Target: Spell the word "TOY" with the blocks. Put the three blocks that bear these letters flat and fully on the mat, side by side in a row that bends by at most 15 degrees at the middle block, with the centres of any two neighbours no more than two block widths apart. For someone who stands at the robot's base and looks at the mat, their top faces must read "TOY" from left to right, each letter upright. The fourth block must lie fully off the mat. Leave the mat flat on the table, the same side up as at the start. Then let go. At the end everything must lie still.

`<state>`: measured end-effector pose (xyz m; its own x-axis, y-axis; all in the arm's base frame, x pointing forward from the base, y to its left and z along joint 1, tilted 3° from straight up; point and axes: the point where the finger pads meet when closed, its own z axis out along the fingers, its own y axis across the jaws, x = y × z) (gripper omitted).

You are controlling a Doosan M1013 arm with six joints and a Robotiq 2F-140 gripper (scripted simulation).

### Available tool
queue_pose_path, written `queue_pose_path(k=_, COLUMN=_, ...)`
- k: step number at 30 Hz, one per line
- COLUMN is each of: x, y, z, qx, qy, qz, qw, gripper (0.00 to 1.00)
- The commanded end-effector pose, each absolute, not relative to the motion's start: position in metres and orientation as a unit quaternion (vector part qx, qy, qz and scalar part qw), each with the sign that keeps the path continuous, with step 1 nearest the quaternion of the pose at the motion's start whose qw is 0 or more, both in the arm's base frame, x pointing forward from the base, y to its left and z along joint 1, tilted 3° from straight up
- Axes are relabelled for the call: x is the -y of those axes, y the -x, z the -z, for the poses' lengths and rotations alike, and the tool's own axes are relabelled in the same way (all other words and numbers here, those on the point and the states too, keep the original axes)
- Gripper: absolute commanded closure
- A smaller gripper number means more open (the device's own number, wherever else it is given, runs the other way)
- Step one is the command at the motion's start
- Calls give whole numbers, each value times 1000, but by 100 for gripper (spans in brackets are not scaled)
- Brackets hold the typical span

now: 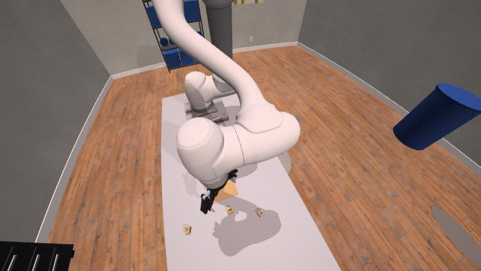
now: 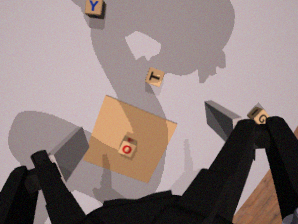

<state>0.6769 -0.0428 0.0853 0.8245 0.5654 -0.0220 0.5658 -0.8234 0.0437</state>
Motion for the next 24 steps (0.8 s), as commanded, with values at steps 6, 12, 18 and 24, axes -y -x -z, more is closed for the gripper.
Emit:
queue_pose_path(k=6, x=40, y=-703, z=-81, qx=-160, qy=-987, qz=5, qw=26, gripper=0)
queue_pose_path(k=12, x=40, y=-716, z=-79, qx=-87, qy=-996, qz=3, qw=26, gripper=0)
queue_pose_path(k=18, x=39, y=-727, z=-77, qx=-29, qy=-999, qz=1, qw=27, gripper=0)
queue_pose_path(k=24, x=39, y=-727, z=-77, qx=-28, qy=-999, qz=1, qw=27, gripper=63)
